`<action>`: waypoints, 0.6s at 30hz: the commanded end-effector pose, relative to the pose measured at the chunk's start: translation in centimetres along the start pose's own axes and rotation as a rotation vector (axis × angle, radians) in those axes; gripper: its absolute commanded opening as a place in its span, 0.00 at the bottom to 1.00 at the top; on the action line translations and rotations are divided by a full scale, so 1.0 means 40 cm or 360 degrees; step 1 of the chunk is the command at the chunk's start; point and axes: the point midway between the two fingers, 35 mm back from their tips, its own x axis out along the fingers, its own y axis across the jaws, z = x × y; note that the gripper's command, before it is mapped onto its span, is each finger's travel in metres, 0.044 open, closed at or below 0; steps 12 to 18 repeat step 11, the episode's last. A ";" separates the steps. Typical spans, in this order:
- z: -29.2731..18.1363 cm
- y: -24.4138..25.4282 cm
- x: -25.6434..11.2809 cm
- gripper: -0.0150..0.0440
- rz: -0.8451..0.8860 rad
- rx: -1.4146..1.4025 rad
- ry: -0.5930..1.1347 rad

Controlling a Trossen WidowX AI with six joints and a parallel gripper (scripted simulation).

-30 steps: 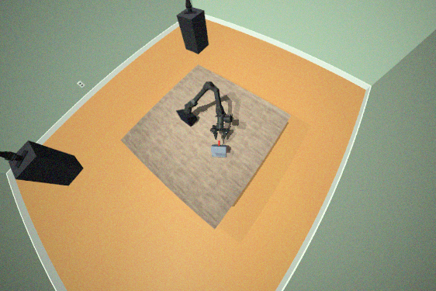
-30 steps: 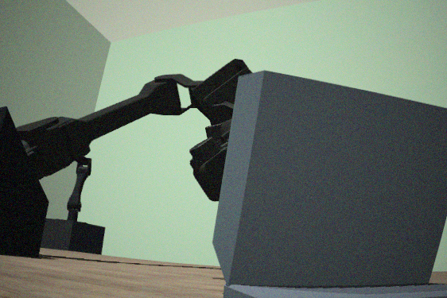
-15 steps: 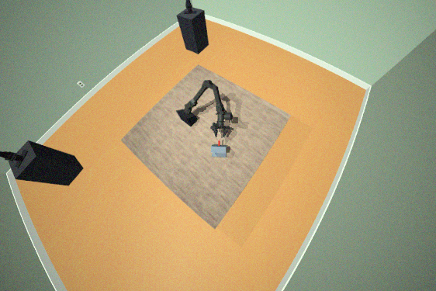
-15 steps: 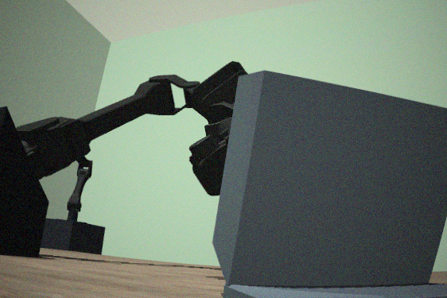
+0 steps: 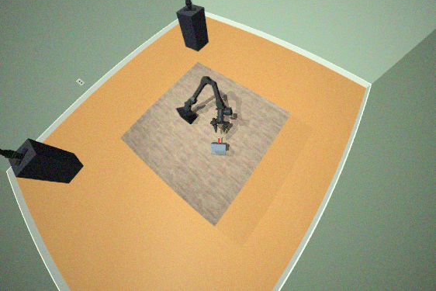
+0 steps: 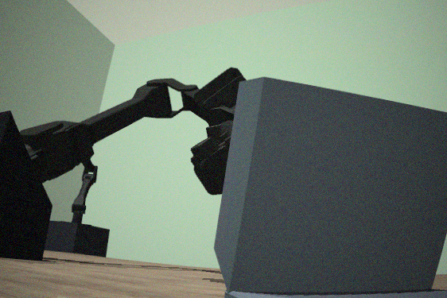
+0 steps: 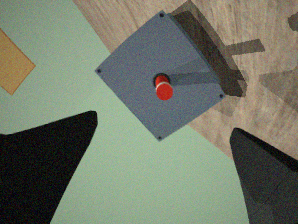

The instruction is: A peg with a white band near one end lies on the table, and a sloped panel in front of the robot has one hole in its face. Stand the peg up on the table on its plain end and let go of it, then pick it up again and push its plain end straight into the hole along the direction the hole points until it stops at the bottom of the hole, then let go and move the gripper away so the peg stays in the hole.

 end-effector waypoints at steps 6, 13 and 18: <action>-0.001 0.000 -0.031 1.00 0.0004 0.0006 0.0008; 0.000 -0.001 -0.049 1.00 0.0004 0.0005 0.0008; 0.000 -0.001 -0.049 1.00 0.0004 0.0005 0.0008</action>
